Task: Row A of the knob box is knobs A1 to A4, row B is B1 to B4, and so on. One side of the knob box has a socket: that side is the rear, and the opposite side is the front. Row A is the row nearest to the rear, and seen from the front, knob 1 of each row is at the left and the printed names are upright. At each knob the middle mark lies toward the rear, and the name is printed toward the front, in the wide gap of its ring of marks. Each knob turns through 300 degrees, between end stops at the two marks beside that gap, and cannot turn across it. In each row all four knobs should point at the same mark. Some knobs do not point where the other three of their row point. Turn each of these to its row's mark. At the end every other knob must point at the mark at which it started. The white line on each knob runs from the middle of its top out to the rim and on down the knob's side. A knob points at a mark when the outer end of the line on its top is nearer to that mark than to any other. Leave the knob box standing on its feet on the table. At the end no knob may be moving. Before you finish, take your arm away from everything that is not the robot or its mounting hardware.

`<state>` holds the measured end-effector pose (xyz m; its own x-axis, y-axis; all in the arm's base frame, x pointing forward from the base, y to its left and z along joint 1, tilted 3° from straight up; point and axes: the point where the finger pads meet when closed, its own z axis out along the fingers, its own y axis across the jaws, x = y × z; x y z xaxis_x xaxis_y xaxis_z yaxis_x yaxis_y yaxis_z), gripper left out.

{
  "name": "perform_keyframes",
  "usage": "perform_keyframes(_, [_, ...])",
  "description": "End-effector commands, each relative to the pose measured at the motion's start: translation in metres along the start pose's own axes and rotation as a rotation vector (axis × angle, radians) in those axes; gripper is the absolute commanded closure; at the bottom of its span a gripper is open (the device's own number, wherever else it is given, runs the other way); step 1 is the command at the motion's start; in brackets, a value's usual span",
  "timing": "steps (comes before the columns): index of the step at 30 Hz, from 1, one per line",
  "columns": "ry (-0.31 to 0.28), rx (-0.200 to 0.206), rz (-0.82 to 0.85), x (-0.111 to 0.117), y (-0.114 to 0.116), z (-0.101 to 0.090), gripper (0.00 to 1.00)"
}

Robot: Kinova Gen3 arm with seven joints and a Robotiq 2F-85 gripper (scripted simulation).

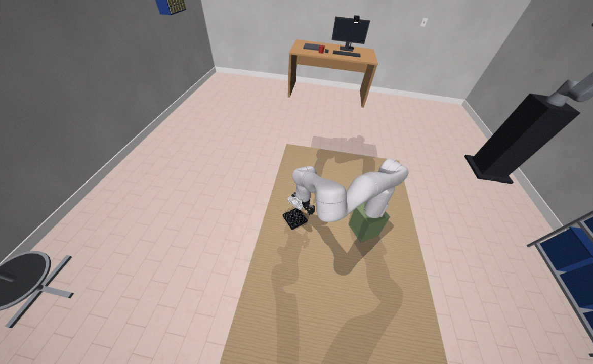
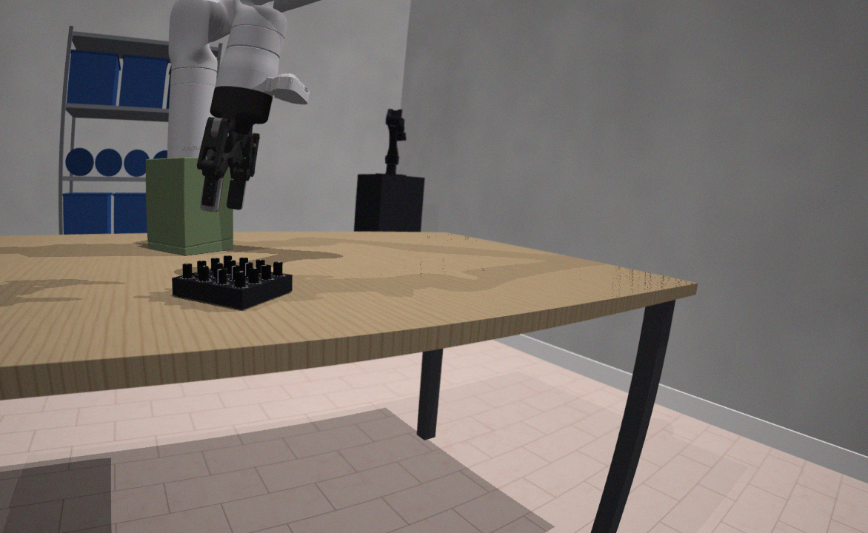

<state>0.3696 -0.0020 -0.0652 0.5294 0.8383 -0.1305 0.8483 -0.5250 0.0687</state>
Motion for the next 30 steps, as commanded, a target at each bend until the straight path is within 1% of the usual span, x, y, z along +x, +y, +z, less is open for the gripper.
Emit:
perform_keyframes(1, [0.012,0.008,0.017,0.0005,-0.0012,-0.0003,0.00])
perform_keyframes(3, [0.012,0.008,0.017,0.0005,-0.0012,-0.0003,0.00])
perform_keyframes(4, [0.022,0.011,0.066,-0.0012,0.0004,0.0021,0.00])
perform_keyframes(5, [0.025,0.012,0.072,-0.0014,0.0009,0.0026,0.00])
perform_keyframes(12, [0.026,0.012,0.055,-0.0008,0.0013,0.0026,0.00])
perform_keyframes(13, [0.035,0.015,0.101,-0.0024,0.0028,0.0047,0.00])
perform_keyframes(14, [0.038,0.015,0.107,-0.0026,0.0033,0.0052,0.00])
perform_keyframes(21, [0.039,0.014,0.089,-0.0018,0.0039,0.0052,0.00])
perform_keyframes(22, [0.048,0.017,0.132,-0.0032,0.0053,0.0070,0.00])
perform_keyframes(29, [0.050,0.018,0.131,-0.0031,0.0059,0.0074,0.00])
perform_keyframes(30, [0.058,0.020,0.161,-0.0045,0.0073,0.0091,0.00])
